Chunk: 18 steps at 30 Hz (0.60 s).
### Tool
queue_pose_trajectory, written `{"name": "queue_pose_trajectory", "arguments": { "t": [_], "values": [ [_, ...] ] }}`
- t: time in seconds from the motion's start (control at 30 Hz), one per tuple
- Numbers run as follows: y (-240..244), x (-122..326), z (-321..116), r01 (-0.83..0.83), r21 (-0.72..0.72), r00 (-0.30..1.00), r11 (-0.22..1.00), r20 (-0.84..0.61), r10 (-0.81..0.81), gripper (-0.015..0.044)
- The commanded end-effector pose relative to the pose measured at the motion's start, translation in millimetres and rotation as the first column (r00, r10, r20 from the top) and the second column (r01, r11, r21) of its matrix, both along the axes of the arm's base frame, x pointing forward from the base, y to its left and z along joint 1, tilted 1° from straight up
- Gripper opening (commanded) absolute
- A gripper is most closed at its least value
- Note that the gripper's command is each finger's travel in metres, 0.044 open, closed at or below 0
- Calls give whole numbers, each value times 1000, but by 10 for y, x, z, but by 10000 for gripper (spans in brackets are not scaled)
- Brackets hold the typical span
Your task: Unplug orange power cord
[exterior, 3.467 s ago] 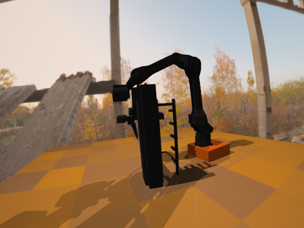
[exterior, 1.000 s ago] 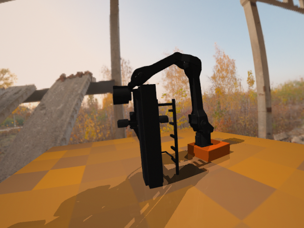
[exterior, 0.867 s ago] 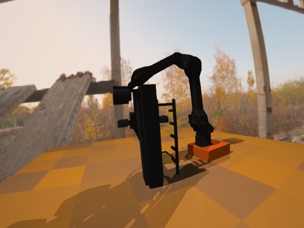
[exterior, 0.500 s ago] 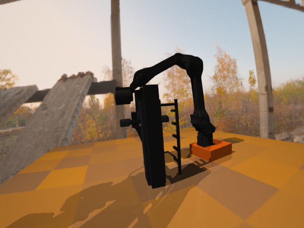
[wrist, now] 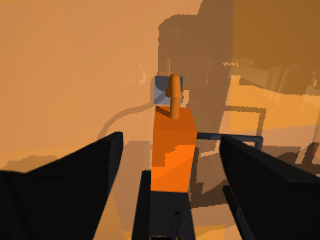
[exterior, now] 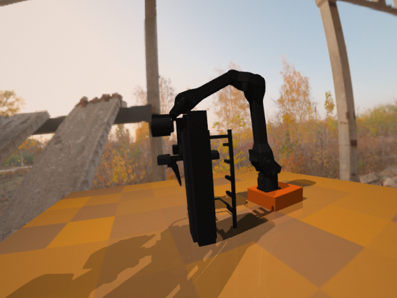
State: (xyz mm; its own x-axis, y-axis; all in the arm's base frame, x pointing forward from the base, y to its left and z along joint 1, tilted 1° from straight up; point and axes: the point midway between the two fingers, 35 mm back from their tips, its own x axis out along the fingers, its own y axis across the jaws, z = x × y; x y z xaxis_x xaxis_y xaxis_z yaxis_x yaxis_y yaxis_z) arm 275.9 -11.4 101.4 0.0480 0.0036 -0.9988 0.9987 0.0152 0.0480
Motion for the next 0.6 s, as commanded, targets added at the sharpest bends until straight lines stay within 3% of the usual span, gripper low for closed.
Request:
{"name": "queue_pose_trajectory", "arguments": {
  "t": [0.0,0.1,0.23,0.57],
  "values": [
    [-60,6,7,5,-4,1000,1000,1,-5,368],
    [-273,17,50,5,-6,1000,1000,1,-5,440],
    [-588,2,114,5,-9,1000,1000,1,-5,440],
    [-605,0,118,5,-9,1000,1000,1,-5,440]
  ]
}}
